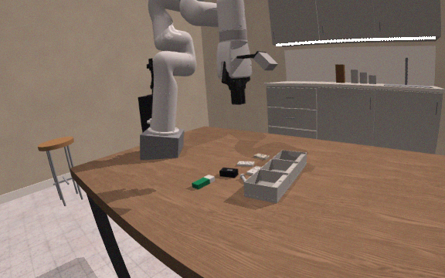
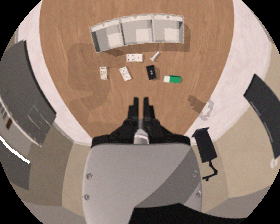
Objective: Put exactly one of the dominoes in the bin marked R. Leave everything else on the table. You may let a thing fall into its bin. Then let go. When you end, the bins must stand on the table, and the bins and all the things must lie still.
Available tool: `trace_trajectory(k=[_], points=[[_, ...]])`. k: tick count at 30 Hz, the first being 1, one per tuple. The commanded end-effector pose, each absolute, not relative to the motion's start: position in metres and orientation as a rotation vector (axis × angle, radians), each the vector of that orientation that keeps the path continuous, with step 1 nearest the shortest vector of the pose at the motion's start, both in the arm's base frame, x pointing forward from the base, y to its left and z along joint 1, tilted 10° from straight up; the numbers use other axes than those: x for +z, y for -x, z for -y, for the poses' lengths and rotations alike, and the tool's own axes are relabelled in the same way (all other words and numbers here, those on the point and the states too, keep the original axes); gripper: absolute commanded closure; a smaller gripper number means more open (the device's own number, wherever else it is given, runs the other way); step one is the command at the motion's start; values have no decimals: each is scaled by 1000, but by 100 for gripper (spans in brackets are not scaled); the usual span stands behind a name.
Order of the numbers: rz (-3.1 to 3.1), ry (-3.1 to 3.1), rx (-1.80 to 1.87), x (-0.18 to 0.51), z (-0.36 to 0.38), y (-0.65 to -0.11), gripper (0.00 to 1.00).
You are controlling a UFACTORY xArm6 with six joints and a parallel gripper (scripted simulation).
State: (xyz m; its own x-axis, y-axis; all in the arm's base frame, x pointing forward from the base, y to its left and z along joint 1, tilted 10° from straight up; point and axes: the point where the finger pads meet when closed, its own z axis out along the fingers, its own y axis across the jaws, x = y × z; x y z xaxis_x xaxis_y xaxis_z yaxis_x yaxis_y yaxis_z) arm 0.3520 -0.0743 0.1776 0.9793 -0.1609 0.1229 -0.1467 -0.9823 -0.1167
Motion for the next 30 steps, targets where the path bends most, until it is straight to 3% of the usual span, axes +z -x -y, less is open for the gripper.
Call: trace_trajectory(k=[1,30], points=[[-238,3023,-209,180,74,-354,93],[-48,3040,-220,72,145,-469,93]])
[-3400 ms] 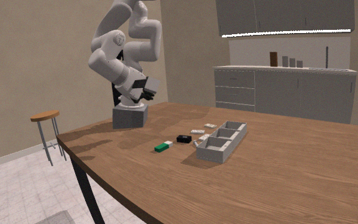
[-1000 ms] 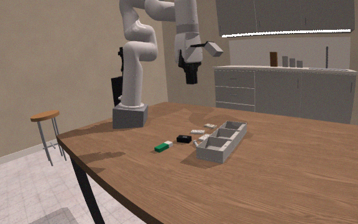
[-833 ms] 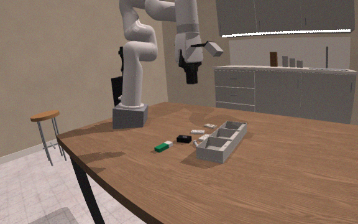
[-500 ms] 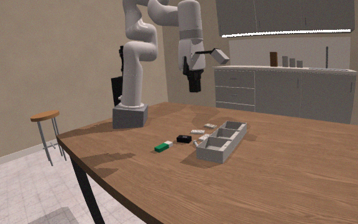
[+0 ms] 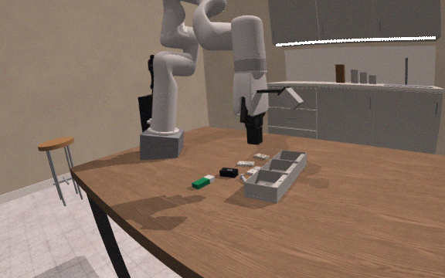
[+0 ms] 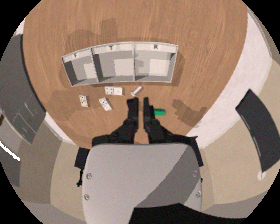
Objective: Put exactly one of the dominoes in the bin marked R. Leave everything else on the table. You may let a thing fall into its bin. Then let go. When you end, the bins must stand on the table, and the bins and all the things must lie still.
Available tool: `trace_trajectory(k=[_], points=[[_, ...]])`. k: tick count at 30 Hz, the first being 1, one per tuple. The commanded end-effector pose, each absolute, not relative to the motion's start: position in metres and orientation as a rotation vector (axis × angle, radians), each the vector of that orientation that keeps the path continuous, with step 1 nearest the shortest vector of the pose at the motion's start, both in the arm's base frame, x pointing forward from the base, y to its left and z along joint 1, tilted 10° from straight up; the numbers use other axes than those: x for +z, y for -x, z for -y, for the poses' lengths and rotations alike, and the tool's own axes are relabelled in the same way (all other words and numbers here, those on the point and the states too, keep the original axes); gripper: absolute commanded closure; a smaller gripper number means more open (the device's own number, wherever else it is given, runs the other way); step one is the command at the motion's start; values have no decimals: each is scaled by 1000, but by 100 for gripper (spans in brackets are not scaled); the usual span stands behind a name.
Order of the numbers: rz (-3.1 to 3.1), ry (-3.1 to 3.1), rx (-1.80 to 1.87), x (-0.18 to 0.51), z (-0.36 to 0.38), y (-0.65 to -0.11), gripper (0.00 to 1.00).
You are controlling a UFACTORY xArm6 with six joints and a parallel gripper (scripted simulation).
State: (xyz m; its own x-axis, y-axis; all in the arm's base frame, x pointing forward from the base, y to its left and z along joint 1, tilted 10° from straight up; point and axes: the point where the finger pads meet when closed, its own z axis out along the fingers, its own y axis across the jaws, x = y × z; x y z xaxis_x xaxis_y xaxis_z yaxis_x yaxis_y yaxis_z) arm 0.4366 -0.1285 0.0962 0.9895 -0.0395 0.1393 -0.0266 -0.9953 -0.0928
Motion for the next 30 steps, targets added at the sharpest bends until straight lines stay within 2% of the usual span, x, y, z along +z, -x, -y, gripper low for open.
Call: trace_trajectory(k=[1,4,19,30], points=[[-48,3040,-220,72,145,-469,93],[-48,3040,-220,58,155,-485,93],[-48,3040,-220,55,154,-486,93],[-48,3040,-219,26,152,-490,93]])
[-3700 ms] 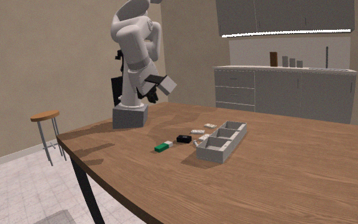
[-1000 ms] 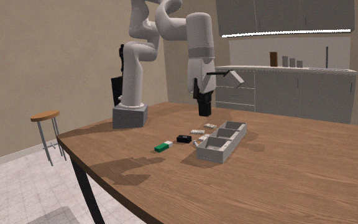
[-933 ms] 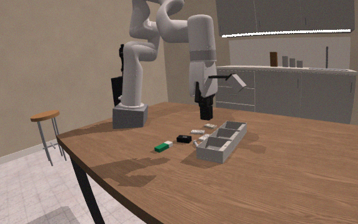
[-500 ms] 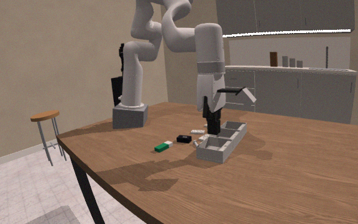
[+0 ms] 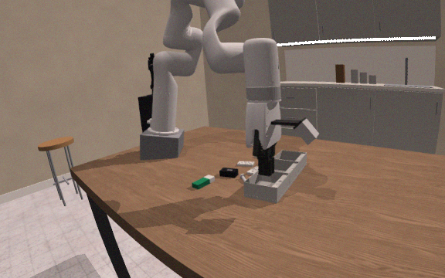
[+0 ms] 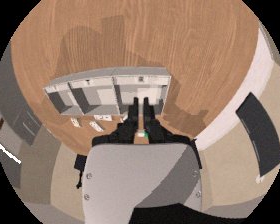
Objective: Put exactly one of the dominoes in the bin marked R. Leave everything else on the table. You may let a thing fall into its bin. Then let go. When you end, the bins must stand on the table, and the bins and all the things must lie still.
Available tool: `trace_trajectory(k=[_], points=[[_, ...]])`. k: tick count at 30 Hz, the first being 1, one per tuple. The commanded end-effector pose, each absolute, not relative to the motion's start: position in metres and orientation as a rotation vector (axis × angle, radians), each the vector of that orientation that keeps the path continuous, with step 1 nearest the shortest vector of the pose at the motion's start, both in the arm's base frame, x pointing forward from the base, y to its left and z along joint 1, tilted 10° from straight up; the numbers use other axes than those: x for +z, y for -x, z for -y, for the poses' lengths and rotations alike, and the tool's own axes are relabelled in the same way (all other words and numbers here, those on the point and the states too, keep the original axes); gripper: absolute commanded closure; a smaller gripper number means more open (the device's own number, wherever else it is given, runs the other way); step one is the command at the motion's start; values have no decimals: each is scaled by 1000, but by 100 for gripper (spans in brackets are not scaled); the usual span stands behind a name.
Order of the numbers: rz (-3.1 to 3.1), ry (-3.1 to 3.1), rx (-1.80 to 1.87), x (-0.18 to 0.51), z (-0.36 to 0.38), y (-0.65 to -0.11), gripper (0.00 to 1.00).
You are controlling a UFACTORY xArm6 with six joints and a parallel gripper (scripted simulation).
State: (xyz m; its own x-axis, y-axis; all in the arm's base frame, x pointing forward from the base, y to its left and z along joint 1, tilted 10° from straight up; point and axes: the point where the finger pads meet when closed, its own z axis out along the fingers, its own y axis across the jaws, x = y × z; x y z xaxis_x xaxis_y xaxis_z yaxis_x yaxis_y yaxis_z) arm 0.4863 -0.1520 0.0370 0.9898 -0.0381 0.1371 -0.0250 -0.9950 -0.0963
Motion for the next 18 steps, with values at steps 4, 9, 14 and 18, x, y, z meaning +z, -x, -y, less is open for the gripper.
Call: trace_trajectory(k=[4,9,14,18], points=[[-48,3040,-219,16,151,-492,93],[-48,3040,-219,8,150,-493,93],[-48,3040,-219,6,150,-493,93],[-48,3040,-219,6,150,-493,93]])
